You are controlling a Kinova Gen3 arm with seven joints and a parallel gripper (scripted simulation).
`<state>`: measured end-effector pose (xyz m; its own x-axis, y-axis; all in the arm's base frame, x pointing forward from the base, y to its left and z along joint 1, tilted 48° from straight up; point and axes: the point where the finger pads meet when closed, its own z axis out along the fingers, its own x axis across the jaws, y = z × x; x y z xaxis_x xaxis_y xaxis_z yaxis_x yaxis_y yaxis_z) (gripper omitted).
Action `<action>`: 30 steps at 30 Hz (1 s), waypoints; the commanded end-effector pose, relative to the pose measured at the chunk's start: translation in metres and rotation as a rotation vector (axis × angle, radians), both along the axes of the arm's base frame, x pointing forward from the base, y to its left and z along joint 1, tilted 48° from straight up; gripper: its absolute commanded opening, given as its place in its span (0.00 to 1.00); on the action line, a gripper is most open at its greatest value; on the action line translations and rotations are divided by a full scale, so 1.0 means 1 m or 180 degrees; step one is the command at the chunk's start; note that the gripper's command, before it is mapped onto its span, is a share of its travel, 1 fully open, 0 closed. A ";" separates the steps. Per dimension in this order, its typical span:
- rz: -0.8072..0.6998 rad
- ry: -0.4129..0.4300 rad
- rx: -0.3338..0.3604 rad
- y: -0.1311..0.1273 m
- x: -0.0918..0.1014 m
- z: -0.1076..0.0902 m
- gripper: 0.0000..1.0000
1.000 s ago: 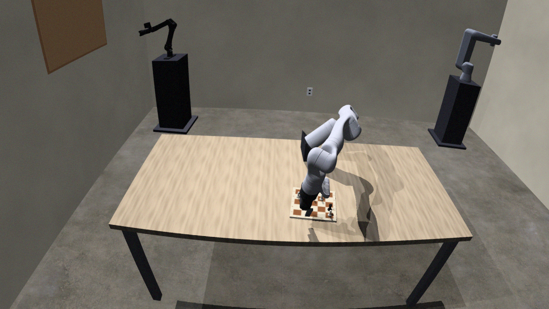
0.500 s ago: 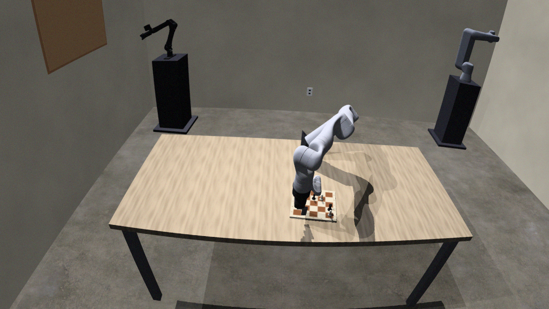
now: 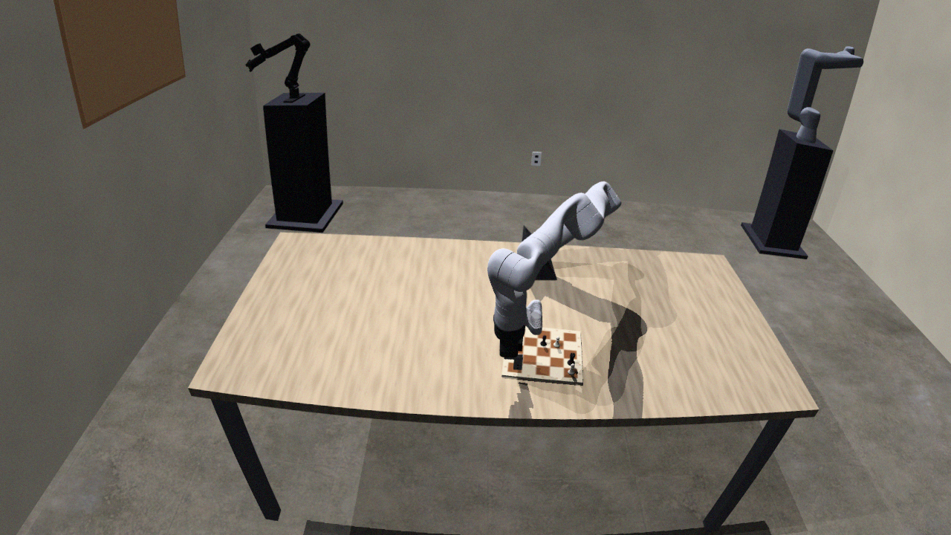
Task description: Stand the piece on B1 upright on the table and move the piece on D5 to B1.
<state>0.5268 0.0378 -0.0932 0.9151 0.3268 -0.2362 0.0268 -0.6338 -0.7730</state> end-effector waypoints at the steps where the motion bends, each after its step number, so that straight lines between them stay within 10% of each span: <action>1: -0.0014 0.0001 0.0002 -0.002 0.000 -0.001 1.00; 30: -0.0237 0.0072 0.0424 -0.018 -0.025 -0.027 1.00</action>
<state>0.5016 0.0220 -0.1193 0.9316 0.2927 -0.2156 -0.0313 -0.5262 -0.8498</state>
